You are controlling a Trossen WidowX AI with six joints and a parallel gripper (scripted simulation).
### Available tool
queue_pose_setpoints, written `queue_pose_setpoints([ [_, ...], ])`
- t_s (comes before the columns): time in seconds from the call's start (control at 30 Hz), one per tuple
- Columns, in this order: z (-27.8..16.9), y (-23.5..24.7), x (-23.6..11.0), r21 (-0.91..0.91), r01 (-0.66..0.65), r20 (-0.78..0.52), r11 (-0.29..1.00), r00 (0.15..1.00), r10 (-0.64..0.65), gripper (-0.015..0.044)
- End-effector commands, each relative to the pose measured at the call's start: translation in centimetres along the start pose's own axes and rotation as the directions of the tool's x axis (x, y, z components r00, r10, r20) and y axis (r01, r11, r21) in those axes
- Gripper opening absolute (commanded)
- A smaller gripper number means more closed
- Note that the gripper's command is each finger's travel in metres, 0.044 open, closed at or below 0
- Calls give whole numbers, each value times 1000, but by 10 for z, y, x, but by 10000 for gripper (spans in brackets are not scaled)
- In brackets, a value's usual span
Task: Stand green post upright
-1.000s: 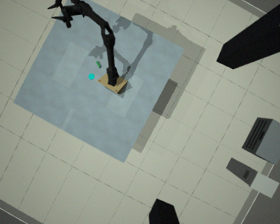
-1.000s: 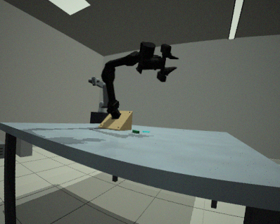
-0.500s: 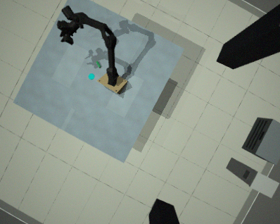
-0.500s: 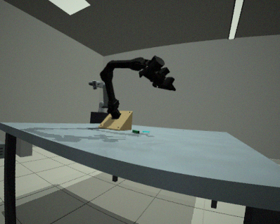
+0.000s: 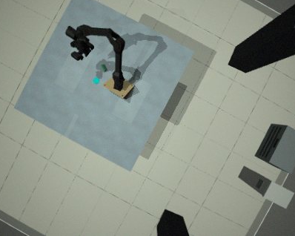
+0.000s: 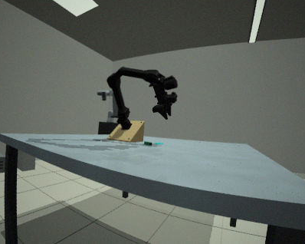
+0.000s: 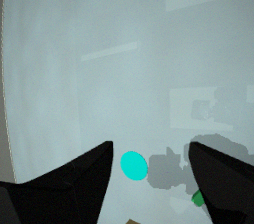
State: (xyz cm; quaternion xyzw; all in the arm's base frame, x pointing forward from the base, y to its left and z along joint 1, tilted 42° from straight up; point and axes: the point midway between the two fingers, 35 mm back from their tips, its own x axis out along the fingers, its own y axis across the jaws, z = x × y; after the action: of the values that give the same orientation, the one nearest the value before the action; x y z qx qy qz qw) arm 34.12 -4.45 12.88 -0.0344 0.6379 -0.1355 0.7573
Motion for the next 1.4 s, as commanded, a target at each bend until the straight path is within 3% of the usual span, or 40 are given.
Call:
queue_pose_setpoints([
  [0.0, -29, -11, 6, 151, 147, -72, 977, 988, -138, 233],
  [0.3, -85, -40, 5, 425, 487, -154, 763, 869, -470, 233],
  [0.5, -86, -42, 7, 430, 492, -154, 757, 866, -475, 233],
  [0.83, -102, -94, 101, 430, 493, -152, 756, 865, -478, 233],
  [1.0, -105, -98, 106, 430, 495, -152, 755, 864, -480, 233],
  [1.27, -105, -98, 106, 430, 495, -152, 755, 864, -480, 23],
  [1.37, -105, -98, 106, 430, 495, -152, 755, 864, -480, 23],
])
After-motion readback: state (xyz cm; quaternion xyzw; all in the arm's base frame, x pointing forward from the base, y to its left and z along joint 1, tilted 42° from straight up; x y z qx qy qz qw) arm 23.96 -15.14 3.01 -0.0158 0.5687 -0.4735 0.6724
